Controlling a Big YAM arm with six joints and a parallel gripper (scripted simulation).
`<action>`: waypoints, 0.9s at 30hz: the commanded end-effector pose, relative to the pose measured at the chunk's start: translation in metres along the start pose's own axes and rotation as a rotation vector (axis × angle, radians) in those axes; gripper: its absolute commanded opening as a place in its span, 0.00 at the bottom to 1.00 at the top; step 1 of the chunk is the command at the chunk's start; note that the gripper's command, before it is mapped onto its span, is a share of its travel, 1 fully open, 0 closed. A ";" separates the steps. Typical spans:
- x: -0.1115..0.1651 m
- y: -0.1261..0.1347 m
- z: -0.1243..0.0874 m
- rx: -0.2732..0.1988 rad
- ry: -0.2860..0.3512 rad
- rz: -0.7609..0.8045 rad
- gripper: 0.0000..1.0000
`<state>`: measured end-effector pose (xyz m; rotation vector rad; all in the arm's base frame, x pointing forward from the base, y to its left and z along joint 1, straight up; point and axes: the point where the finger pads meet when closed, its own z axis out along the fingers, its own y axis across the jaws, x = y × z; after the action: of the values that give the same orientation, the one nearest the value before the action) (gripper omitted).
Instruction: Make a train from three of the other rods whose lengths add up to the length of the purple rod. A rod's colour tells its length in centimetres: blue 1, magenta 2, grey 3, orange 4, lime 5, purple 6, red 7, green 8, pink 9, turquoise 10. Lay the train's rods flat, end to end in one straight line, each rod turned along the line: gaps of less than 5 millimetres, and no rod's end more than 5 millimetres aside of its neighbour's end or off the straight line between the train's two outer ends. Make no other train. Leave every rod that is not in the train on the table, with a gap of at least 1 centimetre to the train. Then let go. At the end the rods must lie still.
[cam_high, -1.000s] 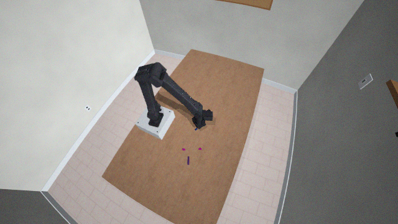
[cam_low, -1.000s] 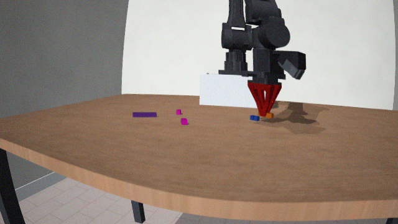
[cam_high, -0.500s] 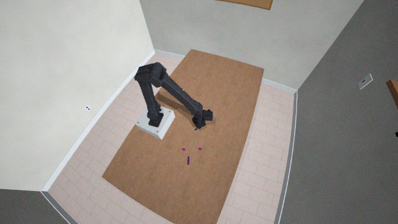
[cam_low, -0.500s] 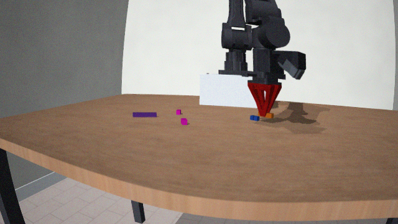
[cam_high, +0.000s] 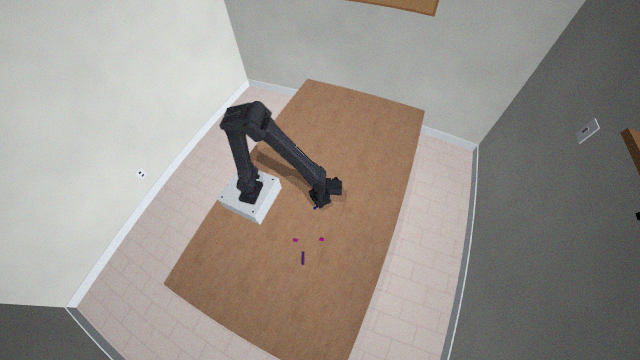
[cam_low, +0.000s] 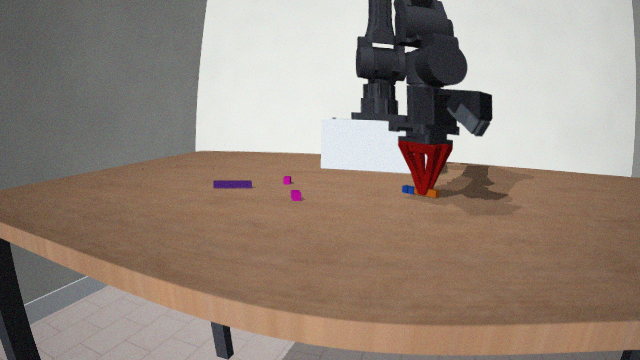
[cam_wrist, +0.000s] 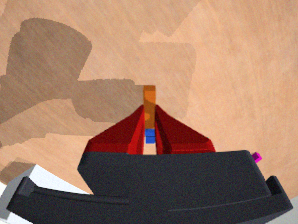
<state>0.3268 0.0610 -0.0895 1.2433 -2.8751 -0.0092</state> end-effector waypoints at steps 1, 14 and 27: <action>-0.008 -0.002 -0.005 0.023 -0.029 0.005 0.04; -0.008 -0.002 -0.001 0.019 -0.022 0.005 0.04; -0.008 -0.002 -0.001 0.019 -0.022 0.005 0.04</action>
<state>0.3285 0.0613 -0.0896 1.2466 -2.8825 -0.0064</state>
